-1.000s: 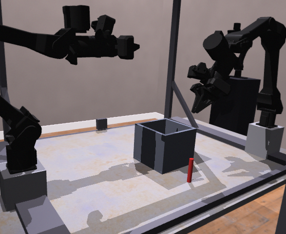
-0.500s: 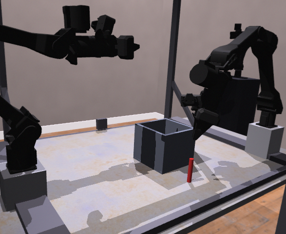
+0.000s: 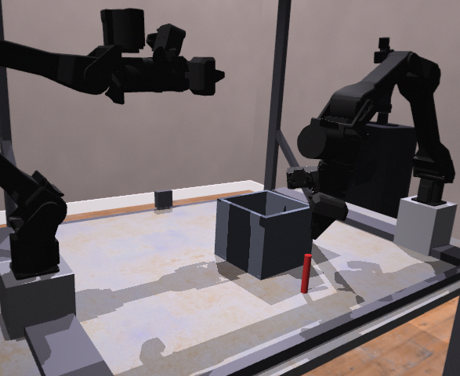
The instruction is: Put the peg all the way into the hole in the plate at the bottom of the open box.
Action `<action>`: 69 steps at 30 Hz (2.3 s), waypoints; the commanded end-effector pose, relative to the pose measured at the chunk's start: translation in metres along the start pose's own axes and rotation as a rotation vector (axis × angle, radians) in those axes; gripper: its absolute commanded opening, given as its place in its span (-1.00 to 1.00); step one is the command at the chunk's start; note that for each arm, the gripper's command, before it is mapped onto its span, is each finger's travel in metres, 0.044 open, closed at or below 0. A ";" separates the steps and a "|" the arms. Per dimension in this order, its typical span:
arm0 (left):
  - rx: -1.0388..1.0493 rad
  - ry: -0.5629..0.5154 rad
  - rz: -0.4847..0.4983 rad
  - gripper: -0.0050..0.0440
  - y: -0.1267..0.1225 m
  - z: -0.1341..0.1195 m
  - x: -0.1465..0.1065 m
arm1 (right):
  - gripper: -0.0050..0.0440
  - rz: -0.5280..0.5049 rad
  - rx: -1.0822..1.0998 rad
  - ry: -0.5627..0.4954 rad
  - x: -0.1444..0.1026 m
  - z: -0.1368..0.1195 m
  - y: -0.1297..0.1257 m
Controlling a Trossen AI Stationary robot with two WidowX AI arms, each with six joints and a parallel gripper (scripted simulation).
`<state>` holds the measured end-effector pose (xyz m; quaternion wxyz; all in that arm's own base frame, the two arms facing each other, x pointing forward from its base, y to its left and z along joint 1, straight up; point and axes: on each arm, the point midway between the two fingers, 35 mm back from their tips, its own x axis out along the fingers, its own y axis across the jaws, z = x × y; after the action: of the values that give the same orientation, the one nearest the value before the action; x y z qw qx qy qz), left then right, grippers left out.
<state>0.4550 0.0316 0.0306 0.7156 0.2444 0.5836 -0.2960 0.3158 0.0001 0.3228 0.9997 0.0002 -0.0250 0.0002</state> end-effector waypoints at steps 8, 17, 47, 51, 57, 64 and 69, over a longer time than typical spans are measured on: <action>-0.006 -0.024 0.021 -0.29 -0.001 0.001 -0.009 | -0.37 -0.006 -0.002 -0.020 0.000 0.010 -0.001; -0.002 -0.005 0.002 -0.29 -0.003 0.000 0.009 | -0.37 -0.006 -0.002 -0.020 0.000 0.010 -0.001; -0.003 0.003 -0.003 -0.29 -0.004 -0.002 0.054 | -0.37 -0.006 -0.002 -0.020 0.000 0.010 -0.001; -0.002 -0.011 0.014 -0.29 0.003 0.003 0.046 | -0.37 -0.006 -0.002 -0.020 0.000 0.010 -0.001; -0.004 -0.009 0.011 -0.29 0.003 0.002 0.047 | -0.37 -0.006 -0.002 -0.020 0.000 0.010 -0.001; -0.007 0.001 -0.001 -0.80 -0.001 -0.003 0.050 | -0.37 -0.006 -0.002 -0.020 0.000 0.010 -0.001; -0.007 0.001 0.000 -0.80 -0.001 -0.003 0.050 | -0.37 -0.006 -0.002 -0.020 0.000 0.010 -0.001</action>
<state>0.4599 0.0239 -0.0216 0.7147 0.2416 0.5857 -0.2964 0.3158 0.0001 0.3228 0.9997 0.0002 -0.0250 0.0002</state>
